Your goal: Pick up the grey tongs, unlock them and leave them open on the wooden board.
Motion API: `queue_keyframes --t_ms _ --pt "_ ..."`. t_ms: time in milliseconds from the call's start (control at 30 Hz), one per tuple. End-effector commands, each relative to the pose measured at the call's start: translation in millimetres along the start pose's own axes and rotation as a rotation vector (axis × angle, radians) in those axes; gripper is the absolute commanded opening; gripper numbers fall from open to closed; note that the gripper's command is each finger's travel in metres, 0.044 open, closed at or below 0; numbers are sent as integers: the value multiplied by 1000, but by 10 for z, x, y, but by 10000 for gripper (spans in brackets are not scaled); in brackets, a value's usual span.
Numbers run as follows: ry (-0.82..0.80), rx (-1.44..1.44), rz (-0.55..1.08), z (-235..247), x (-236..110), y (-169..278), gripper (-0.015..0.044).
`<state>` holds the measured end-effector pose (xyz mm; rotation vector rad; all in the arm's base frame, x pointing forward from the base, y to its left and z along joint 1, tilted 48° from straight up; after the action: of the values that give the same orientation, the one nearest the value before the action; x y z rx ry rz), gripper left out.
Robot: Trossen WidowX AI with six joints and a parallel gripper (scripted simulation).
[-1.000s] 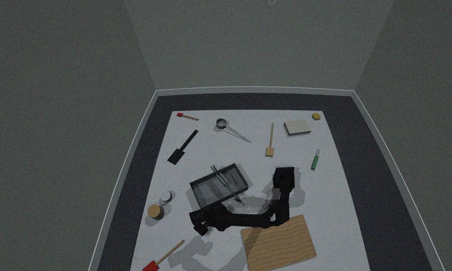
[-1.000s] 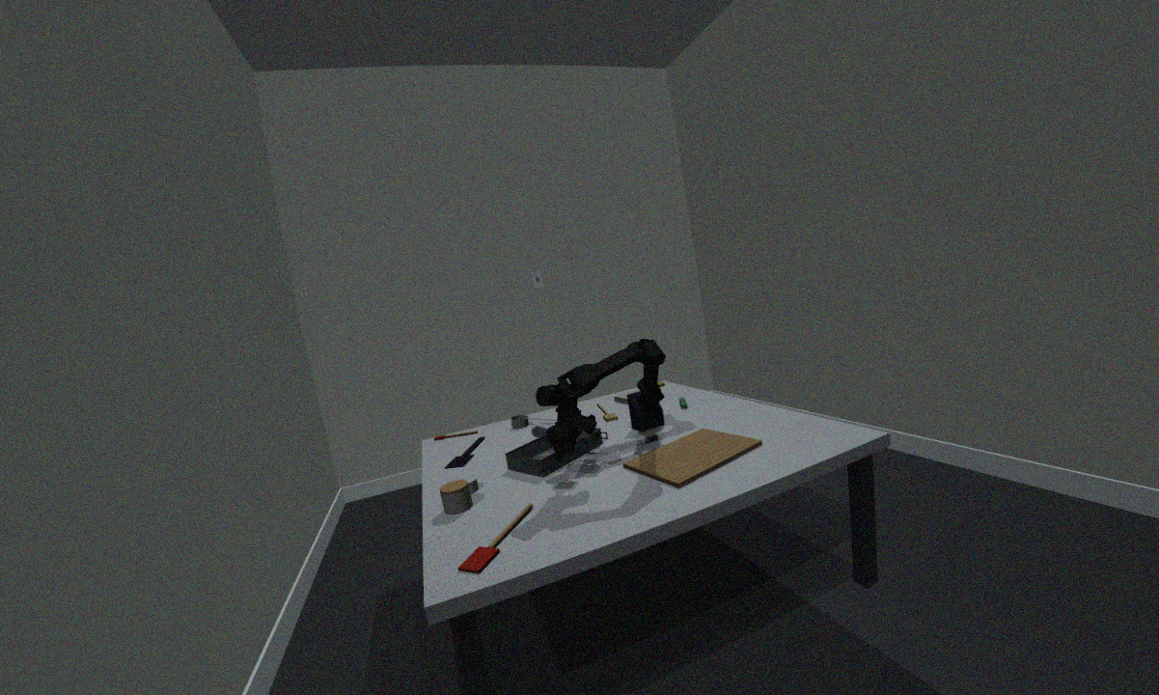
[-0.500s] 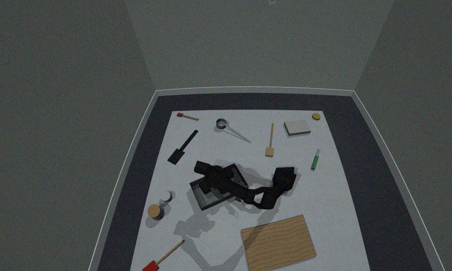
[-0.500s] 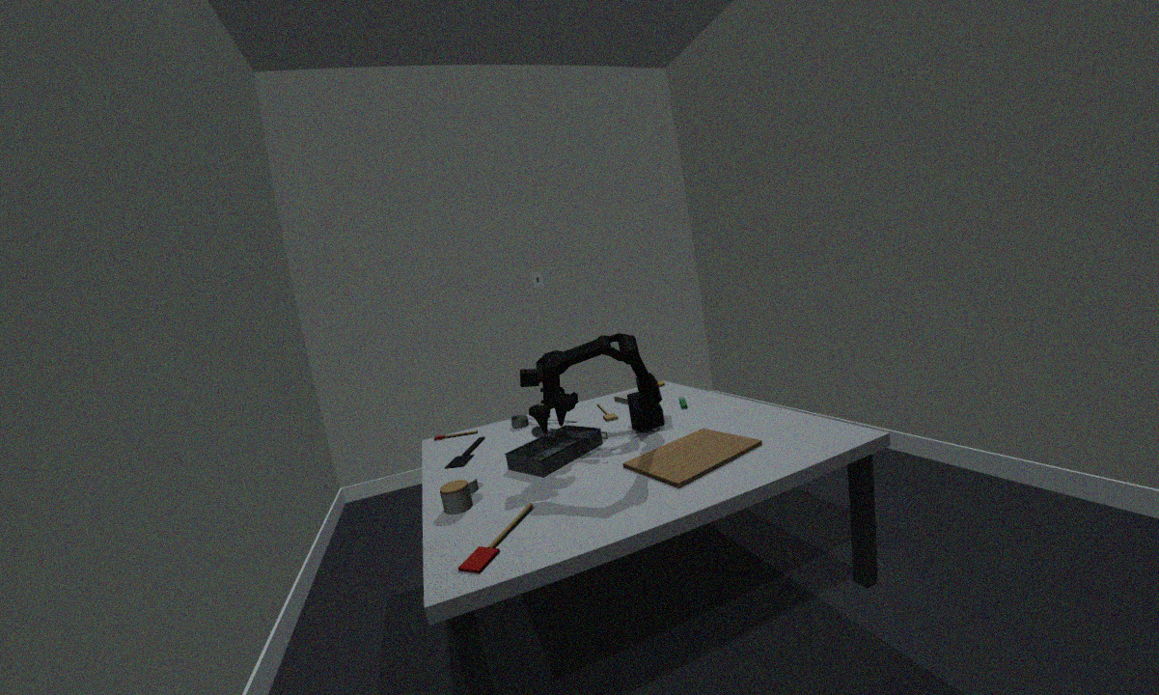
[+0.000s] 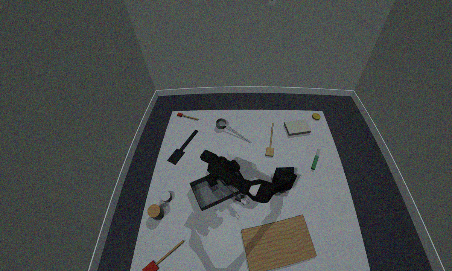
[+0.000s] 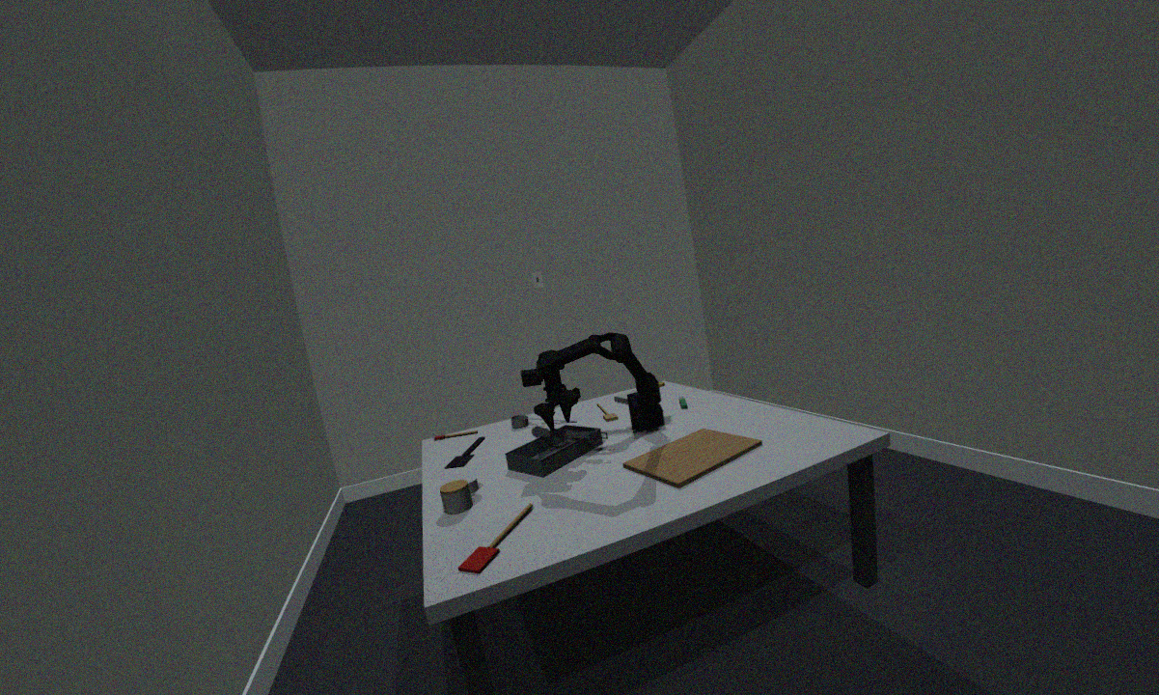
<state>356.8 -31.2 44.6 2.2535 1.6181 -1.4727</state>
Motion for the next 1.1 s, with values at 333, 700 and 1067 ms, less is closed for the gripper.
queue_keyframes --t_ms 333,700,1067 --pt "3 1 -7 42 91 7 440" --pt "2 1 -6 37 274 15 440" --pt "3 1 -6 36 455 12 440"
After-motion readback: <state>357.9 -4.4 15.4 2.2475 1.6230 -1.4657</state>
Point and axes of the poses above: the point midway between the two fingers, 35 mm back from their tips, its own x axis out along the fingers, its own z axis across the jaws, y = z × x, the point moved 1 cm from there along -x, back along the fingers, and after that the axes turned 12 degrees about -x, right-handed, at the moved point
